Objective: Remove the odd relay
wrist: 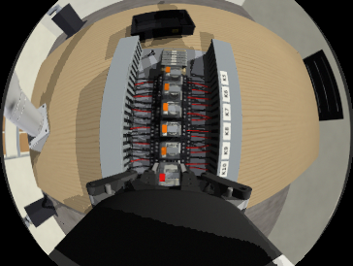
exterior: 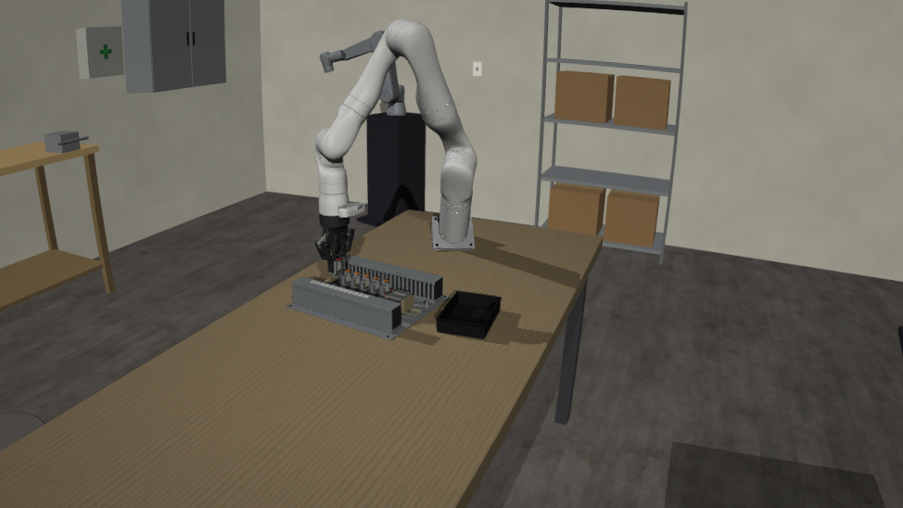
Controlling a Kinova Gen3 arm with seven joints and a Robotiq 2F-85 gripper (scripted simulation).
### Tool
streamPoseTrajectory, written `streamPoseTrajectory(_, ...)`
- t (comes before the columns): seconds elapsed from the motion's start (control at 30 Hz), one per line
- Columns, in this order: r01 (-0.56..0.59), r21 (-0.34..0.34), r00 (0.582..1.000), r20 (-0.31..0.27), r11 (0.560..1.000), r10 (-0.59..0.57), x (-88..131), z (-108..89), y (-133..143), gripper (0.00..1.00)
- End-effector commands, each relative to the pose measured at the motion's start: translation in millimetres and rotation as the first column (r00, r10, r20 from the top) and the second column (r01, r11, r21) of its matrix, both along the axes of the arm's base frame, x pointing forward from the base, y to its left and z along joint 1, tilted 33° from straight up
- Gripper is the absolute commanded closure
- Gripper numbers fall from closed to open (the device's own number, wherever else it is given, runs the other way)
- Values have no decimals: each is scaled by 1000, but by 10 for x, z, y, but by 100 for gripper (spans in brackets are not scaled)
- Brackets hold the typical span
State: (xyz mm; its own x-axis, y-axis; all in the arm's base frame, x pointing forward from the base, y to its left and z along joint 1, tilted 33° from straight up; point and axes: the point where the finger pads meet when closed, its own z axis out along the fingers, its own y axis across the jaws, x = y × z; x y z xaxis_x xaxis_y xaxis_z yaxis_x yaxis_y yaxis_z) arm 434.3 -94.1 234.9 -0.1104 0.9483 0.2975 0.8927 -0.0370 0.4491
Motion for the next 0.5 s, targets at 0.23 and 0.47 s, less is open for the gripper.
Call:
streamPoseTrajectory(0.23,3,-3,1000,2,1000,-3,-10,29,-24,100)
streamPoseTrajectory(0.47,3,-3,1000,2,1000,-3,-15,40,-28,100)
